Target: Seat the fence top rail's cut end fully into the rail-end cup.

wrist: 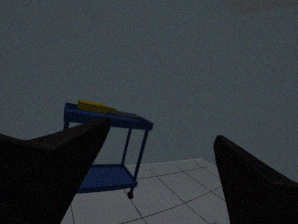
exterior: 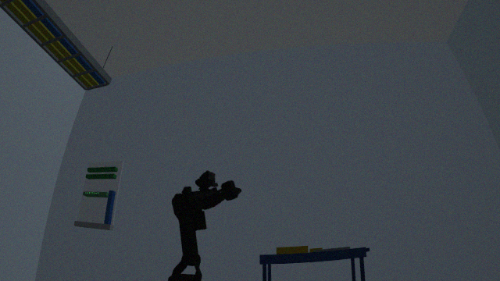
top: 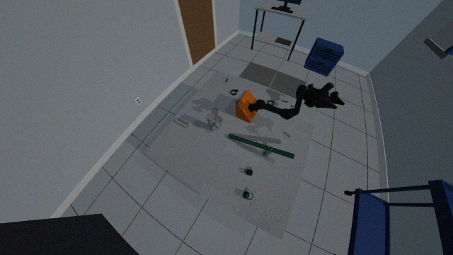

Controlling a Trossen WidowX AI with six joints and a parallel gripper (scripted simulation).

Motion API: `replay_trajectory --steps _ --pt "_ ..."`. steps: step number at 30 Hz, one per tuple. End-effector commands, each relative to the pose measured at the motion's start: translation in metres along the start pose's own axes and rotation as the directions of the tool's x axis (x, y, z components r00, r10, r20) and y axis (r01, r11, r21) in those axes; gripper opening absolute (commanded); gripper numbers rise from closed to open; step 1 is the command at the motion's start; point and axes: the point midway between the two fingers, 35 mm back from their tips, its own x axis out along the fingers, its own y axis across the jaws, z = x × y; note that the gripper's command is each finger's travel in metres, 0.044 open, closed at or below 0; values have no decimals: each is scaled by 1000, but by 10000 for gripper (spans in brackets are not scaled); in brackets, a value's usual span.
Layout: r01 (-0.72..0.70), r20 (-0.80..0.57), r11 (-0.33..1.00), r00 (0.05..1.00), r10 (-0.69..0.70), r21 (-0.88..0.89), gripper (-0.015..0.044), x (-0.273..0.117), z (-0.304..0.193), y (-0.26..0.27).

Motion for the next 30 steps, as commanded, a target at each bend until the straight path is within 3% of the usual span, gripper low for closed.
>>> replay_trajectory --steps 1,8,17,23,30 --pt "1 4 1000 1000 -1 0 426 0 1 -1" --pt "95 188 996 978 -93 -1 440 -20 70 -49" --pt "426 358 905 841 -405 23 440 -70 136 -173" --pt "671 322 740 693 -646 40 440 -115 138 -267" --pt "873 133 487 485 -864 -16 440 -175 101 -365"
